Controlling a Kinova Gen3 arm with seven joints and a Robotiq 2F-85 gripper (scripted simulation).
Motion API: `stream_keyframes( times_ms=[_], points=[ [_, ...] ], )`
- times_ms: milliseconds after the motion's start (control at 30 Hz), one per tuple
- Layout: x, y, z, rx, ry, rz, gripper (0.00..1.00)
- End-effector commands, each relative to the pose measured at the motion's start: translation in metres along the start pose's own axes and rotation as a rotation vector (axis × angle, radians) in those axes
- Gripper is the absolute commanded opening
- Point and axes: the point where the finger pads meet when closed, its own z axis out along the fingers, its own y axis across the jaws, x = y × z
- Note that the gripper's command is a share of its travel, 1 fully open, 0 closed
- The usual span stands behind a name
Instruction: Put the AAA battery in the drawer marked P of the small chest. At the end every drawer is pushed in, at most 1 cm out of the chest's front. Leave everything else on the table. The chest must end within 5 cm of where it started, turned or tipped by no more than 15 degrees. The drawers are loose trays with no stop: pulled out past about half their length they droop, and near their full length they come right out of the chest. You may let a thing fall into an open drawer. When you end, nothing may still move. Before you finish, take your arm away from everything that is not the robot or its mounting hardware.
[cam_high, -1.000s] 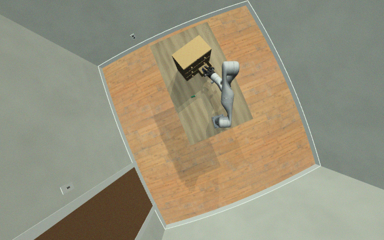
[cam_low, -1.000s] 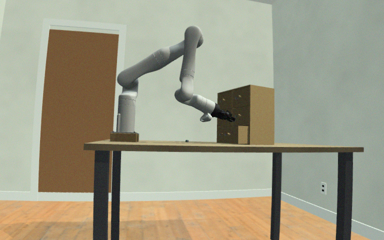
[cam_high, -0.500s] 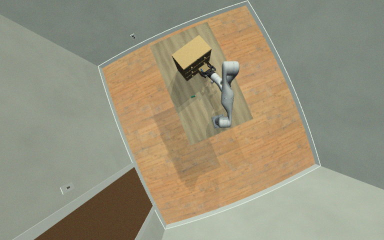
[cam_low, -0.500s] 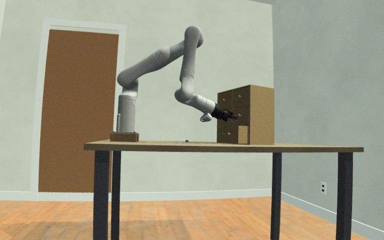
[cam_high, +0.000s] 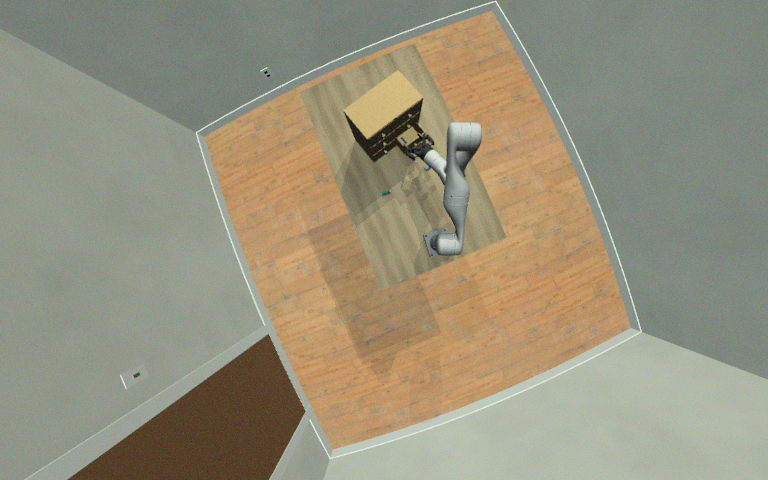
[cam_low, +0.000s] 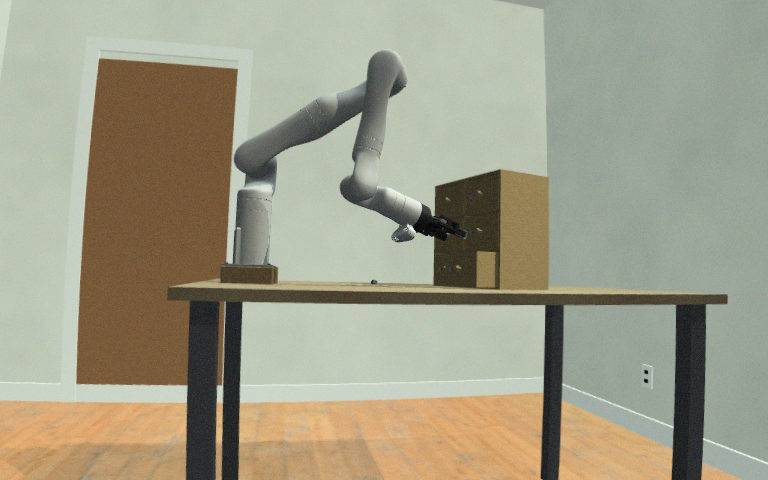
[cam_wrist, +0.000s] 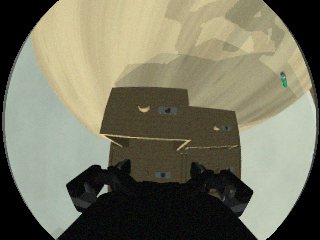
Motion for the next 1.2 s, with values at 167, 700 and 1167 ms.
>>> stream_keyframes(
  times_ms=[167,700,1167],
  points=[
    [0.015,-0.004,-0.045,0.012,0.007,0.010,1.00],
    [0.034,-0.003,-0.112,0.012,0.007,0.010,1.00],
    [0.037,-0.003,-0.124,0.012,0.007,0.010,1.00]
  ],
)
